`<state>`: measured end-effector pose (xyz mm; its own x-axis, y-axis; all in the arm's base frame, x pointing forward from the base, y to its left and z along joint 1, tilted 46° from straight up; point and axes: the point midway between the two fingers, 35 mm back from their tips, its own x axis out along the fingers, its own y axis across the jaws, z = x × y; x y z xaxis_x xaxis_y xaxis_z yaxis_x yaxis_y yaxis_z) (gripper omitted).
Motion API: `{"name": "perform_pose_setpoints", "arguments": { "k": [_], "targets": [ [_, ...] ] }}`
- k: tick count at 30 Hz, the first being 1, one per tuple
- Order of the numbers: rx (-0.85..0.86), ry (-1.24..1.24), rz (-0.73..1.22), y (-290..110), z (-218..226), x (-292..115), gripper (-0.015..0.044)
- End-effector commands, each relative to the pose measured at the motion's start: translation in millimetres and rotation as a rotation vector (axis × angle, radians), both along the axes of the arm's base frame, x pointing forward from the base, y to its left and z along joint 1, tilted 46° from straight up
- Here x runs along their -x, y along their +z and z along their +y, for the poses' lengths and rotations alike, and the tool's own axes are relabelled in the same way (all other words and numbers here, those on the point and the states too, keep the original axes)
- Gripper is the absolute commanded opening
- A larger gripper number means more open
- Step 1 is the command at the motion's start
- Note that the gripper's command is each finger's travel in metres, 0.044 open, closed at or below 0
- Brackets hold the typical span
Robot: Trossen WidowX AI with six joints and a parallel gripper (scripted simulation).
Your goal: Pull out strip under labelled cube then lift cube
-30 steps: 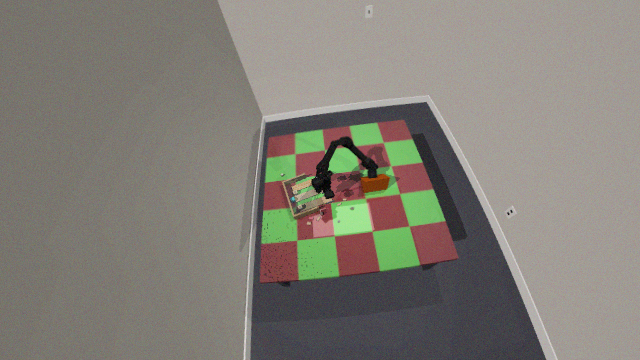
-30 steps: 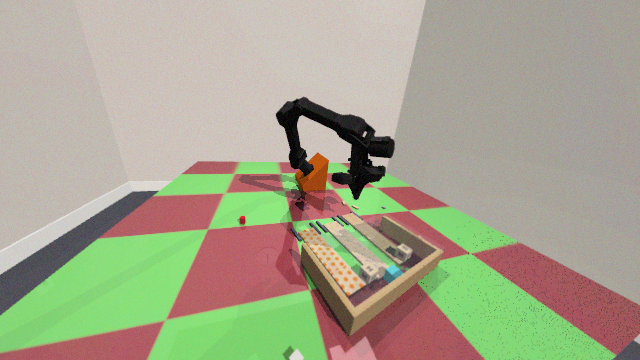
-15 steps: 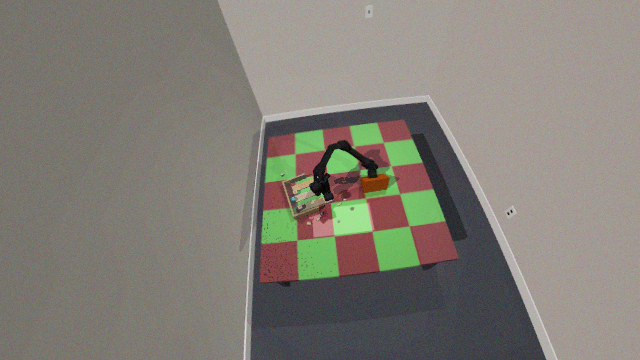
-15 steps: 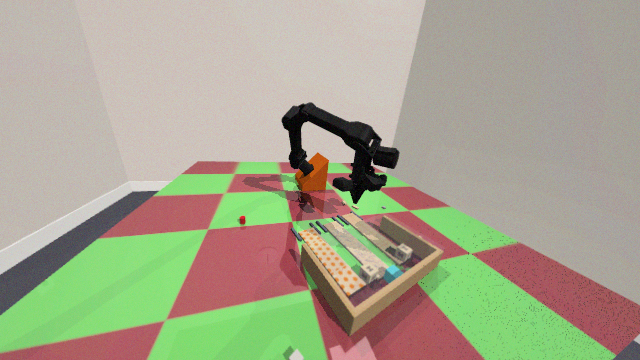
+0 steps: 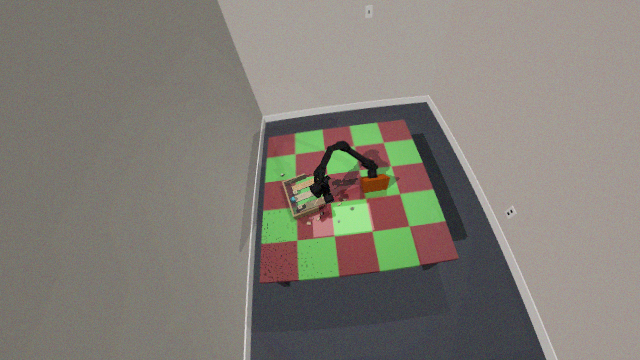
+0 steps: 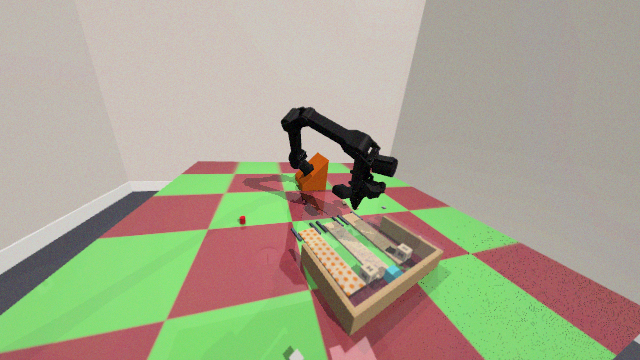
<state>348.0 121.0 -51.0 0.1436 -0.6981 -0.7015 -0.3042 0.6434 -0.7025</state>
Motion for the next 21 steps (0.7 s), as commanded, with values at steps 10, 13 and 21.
{"name": "perform_pose_setpoints", "arguments": {
  "k": [10, 13, 21],
  "targets": [
    [0.007, 0.006, 0.004, -15.8, -16.9, -1.0, 0.0000],
    [0.008, 0.006, 0.004, -19.0, -20.7, -1.0, 0.0000],
    [0.009, 0.006, 0.003, -26.5, -30.1, -0.7, 0.0000]
  ]
}}
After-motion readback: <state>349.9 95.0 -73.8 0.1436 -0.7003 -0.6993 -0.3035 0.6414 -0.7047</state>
